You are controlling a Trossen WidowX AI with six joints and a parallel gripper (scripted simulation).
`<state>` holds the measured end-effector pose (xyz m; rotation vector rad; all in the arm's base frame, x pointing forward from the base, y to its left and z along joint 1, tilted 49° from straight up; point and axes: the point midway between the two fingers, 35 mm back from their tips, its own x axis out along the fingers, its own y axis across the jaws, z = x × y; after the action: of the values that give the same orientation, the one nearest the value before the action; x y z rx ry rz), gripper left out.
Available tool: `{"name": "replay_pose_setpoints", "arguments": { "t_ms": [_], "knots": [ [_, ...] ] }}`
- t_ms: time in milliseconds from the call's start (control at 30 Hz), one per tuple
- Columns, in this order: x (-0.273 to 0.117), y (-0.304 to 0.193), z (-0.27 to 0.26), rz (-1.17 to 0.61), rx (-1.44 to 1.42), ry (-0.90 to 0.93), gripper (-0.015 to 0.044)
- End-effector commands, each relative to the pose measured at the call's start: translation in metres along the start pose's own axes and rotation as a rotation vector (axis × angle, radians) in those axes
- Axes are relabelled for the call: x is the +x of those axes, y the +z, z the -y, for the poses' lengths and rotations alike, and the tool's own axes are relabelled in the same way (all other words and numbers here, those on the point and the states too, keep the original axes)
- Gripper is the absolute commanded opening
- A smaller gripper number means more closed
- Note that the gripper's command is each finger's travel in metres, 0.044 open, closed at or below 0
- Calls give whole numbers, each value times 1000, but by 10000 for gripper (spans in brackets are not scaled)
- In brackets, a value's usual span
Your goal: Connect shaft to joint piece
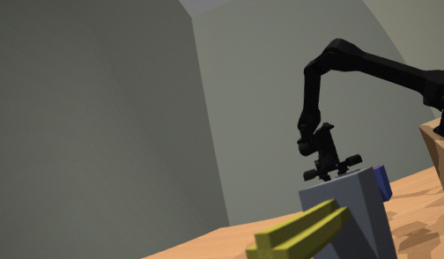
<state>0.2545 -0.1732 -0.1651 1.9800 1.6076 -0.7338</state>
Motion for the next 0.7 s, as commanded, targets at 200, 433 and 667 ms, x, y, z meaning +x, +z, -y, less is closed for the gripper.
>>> {"name": "replay_pose_setpoints", "arguments": {
  "t_ms": [200, 433, 667],
  "knots": [
    [0, 0, 0, -1, 3, 2, 67],
    [0, 0, 0, 0, 1, 2, 34],
    [0, -1, 0, 0, 1, 2, 0]
  ]
}}
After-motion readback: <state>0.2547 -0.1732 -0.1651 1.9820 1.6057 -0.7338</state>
